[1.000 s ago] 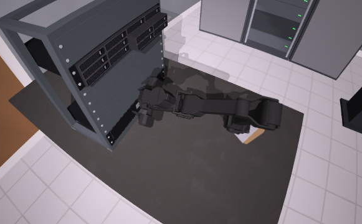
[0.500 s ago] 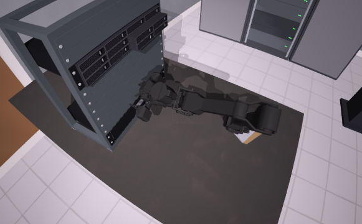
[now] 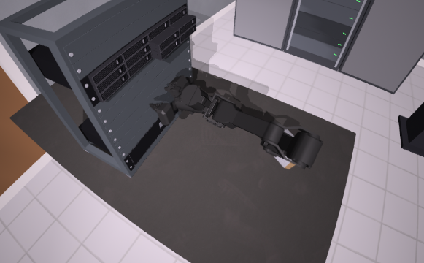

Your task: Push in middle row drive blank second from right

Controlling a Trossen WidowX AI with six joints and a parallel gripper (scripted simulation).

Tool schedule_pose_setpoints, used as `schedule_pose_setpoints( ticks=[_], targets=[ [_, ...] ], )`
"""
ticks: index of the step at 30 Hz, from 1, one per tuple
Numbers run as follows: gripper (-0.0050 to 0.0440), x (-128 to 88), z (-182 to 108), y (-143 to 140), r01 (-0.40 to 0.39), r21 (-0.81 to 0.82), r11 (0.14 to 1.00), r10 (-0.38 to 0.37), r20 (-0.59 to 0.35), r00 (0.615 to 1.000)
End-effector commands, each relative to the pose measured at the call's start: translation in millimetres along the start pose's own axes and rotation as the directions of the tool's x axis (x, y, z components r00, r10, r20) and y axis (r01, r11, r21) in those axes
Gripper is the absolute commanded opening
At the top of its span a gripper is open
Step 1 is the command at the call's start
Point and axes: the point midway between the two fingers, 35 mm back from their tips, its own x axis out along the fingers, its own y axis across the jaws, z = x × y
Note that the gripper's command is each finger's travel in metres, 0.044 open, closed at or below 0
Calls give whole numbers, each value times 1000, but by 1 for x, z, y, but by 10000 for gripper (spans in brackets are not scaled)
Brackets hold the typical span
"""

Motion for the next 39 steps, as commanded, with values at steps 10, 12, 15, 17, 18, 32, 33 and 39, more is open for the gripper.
schedule_pose_setpoints(
  ticks=[10,12,15,17,18,32,33,39],
  targets=[
    [440,-11,48,-42,-78,435,897,29,118,993],
    [440,-11,48,-42,-78,435,897,29,118,993],
    [440,-16,59,-52,-103,526,844,33,140,990],
    [440,-21,66,-59,-119,582,804,35,154,988],
    [440,-24,70,-62,-127,608,783,36,160,987],
    [440,-60,103,-97,-191,845,500,34,201,979],
    [440,-63,105,-100,-193,858,476,32,203,979],
    [440,-83,115,-113,-199,918,342,19,205,979]
  ],
)
